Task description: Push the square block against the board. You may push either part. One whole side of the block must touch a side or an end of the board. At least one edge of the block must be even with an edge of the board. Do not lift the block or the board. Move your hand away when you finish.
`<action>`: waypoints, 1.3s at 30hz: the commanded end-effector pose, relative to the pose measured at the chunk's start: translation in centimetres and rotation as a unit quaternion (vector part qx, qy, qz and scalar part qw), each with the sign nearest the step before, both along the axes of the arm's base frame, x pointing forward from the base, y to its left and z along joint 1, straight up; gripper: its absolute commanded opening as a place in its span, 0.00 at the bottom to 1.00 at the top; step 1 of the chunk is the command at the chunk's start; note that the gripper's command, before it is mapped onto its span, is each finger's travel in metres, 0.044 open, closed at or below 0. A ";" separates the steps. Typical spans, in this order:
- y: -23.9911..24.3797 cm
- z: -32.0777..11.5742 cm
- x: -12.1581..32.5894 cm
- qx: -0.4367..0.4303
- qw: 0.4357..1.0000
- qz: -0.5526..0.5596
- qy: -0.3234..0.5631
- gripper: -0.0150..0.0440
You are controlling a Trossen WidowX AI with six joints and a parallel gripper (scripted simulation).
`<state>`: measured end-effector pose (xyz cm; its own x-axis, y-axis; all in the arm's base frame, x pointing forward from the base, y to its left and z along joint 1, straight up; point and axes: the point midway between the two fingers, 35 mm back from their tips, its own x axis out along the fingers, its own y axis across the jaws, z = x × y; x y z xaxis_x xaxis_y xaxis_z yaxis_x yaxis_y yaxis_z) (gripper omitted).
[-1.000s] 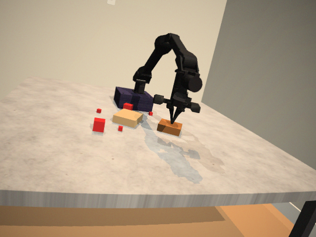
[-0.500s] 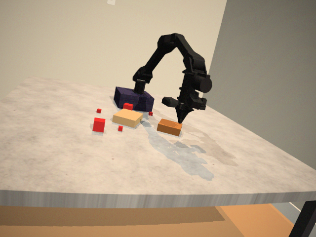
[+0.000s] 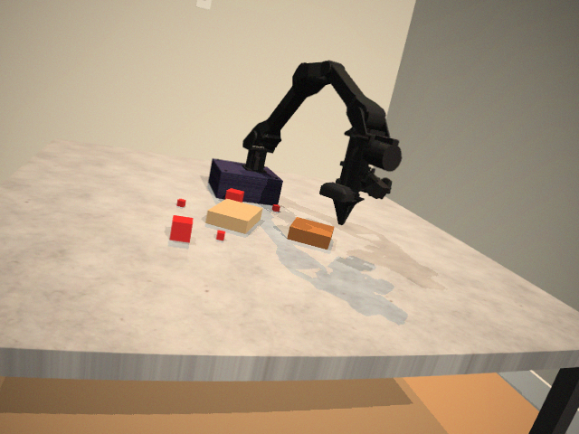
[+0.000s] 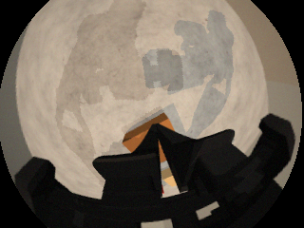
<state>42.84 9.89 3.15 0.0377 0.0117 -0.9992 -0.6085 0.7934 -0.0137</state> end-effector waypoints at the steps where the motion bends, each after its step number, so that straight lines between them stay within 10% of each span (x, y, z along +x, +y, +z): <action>1: 0.9 0.0 -0.6 -0.004 0.998 0.066 -0.001 0.25; 39: 1.0 -5.6 -2.0 -0.008 0.982 0.186 -0.001 0.25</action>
<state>40.98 11.38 -2.49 0.0347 0.0113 -0.9993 -0.8545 0.5189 -0.0238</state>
